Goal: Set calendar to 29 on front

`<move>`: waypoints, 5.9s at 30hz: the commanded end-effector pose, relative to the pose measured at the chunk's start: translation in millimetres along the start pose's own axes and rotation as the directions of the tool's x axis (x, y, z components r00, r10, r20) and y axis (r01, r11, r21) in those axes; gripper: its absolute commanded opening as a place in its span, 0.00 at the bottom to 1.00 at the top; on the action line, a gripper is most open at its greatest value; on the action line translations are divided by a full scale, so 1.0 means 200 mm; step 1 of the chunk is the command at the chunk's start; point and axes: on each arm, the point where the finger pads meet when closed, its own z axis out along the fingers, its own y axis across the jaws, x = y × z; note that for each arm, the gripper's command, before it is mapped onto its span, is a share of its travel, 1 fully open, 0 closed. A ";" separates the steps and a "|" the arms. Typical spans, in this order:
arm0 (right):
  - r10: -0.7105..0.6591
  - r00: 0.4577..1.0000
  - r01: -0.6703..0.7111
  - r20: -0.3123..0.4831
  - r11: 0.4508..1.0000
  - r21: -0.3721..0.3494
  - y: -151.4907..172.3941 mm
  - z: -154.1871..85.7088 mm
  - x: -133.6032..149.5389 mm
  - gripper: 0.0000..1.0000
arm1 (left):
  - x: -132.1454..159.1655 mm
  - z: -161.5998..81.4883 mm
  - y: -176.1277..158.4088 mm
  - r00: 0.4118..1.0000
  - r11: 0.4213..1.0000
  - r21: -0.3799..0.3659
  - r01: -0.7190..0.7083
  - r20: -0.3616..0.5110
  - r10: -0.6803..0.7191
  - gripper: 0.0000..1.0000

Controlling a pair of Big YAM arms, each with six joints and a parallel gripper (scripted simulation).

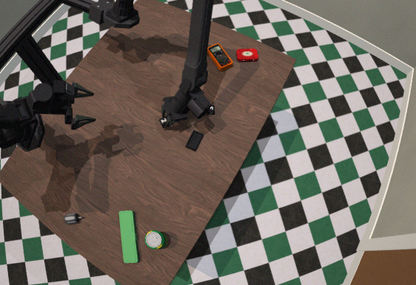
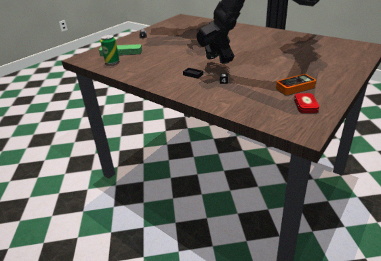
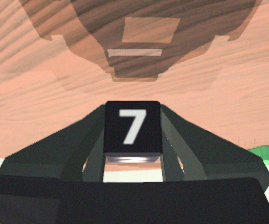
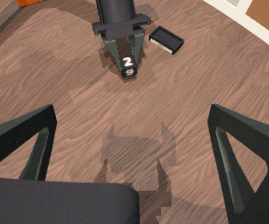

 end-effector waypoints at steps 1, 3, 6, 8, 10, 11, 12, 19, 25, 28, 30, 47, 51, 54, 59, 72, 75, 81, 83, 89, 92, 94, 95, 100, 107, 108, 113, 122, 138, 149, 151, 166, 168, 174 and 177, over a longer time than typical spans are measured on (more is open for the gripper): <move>0.010 1.000 -0.010 0.005 1.000 0.002 0.00 0.02 -0.03 1.00 | -0.02 0.05 -0.05 1.000 1.000 0.011 0.003 -0.002 -0.003 0.24; 0.010 1.000 -0.010 0.005 1.000 0.002 0.00 0.02 -0.03 1.00 | -0.02 0.05 -0.05 1.000 1.000 0.011 0.003 -0.002 -0.003 0.24; 0.010 1.000 -0.010 0.005 1.000 0.002 0.00 0.02 -0.03 1.00 | -0.06 0.06 -0.04 0.999 0.999 0.004 0.034 -0.003 -0.034 0.24; 0.010 1.000 -0.010 0.005 1.000 0.002 0.00 0.02 -0.03 1.00 | -0.06 0.06 -0.04 0.999 0.999 0.002 0.033 -0.003 -0.033 0.24; 0.010 1.000 -0.010 0.005 1.000 0.002 0.00 0.02 -0.03 1.00 | -0.05 0.06 -0.04 1.000 1.000 0.001 0.023 -0.002 -0.023 0.24; 0.010 1.000 -0.010 0.005 1.000 0.002 0.00 0.02 -0.03 1.00 | -0.04 0.07 -0.06 1.000 1.000 -0.004 0.020 -0.003 -0.020 0.24; 0.010 1.000 -0.010 0.005 1.000 0.002 0.00 0.02 -0.03 1.00 | 0.00 0.07 -0.07 1.000 1.000 -0.006 0.010 -0.001 -0.010 0.24; 0.010 1.000 -0.010 0.005 1.000 0.002 0.00 0.02 -0.03 1.00 | -0.07 0.07 -0.07 1.000 1.000 0.012 0.016 -0.001 -0.016 0.24; 0.010 1.000 -0.010 0.005 1.000 0.002 0.00 0.02 -0.03 1.00 | -0.08 0.08 -0.07 1.000 1.000 0.015 0.017 0.000 -0.017 0.24; 0.010 1.000 -0.010 0.005 1.000 0.002 0.00 0.02 -0.03 1.00 | -0.09 0.09 -0.07 1.000 1.000 0.016 0.014 0.001 -0.014 0.24; 0.010 1.000 -0.010 0.005 1.000 0.002 0.00 0.02 -0.03 1.00 | -0.09 0.10 -0.07 1.000 1.000 0.015 0.012 0.001 -0.012 0.24; 0.010 1.000 -0.010 0.005 1.000 0.002 0.00 0.02 -0.03 1.00 | -0.04 0.08 -0.06 1.000 1.000 0.010 0.006 0.003 -0.006 0.24; 0.010 1.000 -0.010 0.005 1.000 0.002 0.00 0.02 -0.03 1.00 | -0.05 0.07 -0.06 1.000 1.000 0.011 0.010 0.002 -0.010 0.24; 0.010 1.000 -0.010 0.005 1.000 0.002 0.00 0.02 -0.03 1.00 | -0.05 0.07 -0.06 1.000 1.000 0.011 0.010 0.002 -0.010 0.24; 0.010 1.000 -0.010 0.005 1.000 0.002 0.00 0.02 -0.03 1.00 | -0.06 0.04 -0.08 1.000 1.000 -0.006 0.012 -0.003 -0.012 0.53; 0.010 1.000 -0.010 0.005 1.000 0.002 0.00 0.02 -0.03 1.00 | -0.08 -0.06 -0.04 1.000 1.000 -0.019 0.019 -0.006 -0.019 0.76; 0.010 1.000 -0.010 0.005 1.000 0.002 0.00 0.02 -0.03 1.00 | -0.09 -0.18 -0.04 1.000 1.000 -0.008 0.016 -0.003 -0.016 1.00; 0.010 1.000 -0.010 0.005 1.000 0.002 0.00 0.02 -0.03 1.00 | -0.09 -0.35 -0.06 1.000 1.000 0.003 0.015 -0.004 -0.015 1.00; 0.010 1.000 -0.010 0.005 1.000 0.002 0.00 0.02 -0.03 1.00 | -0.07 -0.34 -0.07 1.000 1.000 0.024 0.003 0.004 -0.003 1.00; 0.014 1.000 -0.014 0.007 1.000 0.008 0.00 0.05 -0.07 1.00 | -0.08 -0.30 -0.08 0.997 0.997 0.023 -0.069 0.019 0.069 0.66; -0.006 1.000 0.006 -0.004 1.000 0.005 0.00 0.10 -0.10 1.00 | -0.20 -0.35 -0.13 0.975 0.980 0.028 -0.199 0.107 0.195 0.53; -0.011 1.000 0.011 0.003 1.000 0.003 0.02 0.20 -0.19 1.00 | -0.30 -0.39 -0.16 0.933 0.955 -0.008 -0.297 0.212 0.292 0.53; -0.014 1.000 0.014 0.003 1.000 0.001 0.02 0.24 -0.23 1.00 | -0.35 -0.46 -0.19 0.905 0.940 -0.015 -0.340 0.265 0.332 0.53; -0.023 1.000 0.023 0.004 1.000 -0.012 0.06 0.49 -0.41 1.00 | -0.54 -0.58 -0.23 0.776 0.882 -0.149 -0.448 0.425 0.466 0.53; -0.023 1.000 0.023 0.005 0.999 -0.022 0.07 0.68 -0.52 1.00 | -0.69 -0.61 -0.18 0.718 0.867 -0.250 -0.431 0.488 0.497 0.53; -0.027 1.000 0.027 -0.005 0.999 -0.028 0.08 0.72 -0.53 1.00 | -0.72 -0.62 -0.18 0.710 0.869 -0.262 -0.420 0.501 0.495 0.53; -0.020 1.000 0.020 -0.002 0.999 -0.032 0.09 0.80 -0.56 1.00 | -0.70 -0.63 -0.20 0.708 0.878 -0.256 -0.403 0.521 0.477 0.53; -0.009 1.000 0.010 0.021 0.999 -0.035 0.10 0.78 -0.61 1.00 | -0.73 -0.56 -0.17 0.714 0.874 -0.274 -0.402 0.504 0.486 0.53; -0.014 1.000 0.014 0.009 0.999 -0.037 0.11 0.76 -0.57 1.00 | -0.81 -0.47 -0.17 0.717 0.876 -0.272 -0.397 0.504 0.482 0.53; -0.014 1.000 0.014 0.009 0.999 -0.037 0.11 0.76 -0.57 1.00 | -0.78 -0.46 -0.18 0.713 0.873 -0.274 -0.404 0.504 0.488 0.53; -0.014 1.000 0.014 0.009 0.999 -0.037 0.11 0.76 -0.57 1.00 | -0.77 -0.49 -0.17 0.713 0.874 -0.272 -0.403 0.506 0.486 0.45; -0.014 1.000 0.014 0.009 0.999 -0.037 0.11 0.76 -0.57 1.00 | -0.79 -0.49 -0.16 0.713 0.876 -0.268 -0.401 0.509 0.482 0.28; -0.014 1.000 0.014 0.009 0.999 -0.037 0.11 0.76 -0.57 1.00 | -0.79 -0.50 -0.16 0.714 0.877 -0.266 -0.399 0.510 0.479 0.25; -0.014 1.000 0.014 0.009 0.999 -0.037 0.11 0.76 -0.57 1.00 | -0.79 -0.50 -0.15 0.715 0.877 -0.267 -0.399 0.509 0.480 0.00; -0.014 1.000 0.014 0.009 0.999 -0.037 0.11 0.76 -0.57 1.00 | -0.76 -0.50 -0.16 0.713 0.873 -0.272 -0.404 0.504 0.487 0.23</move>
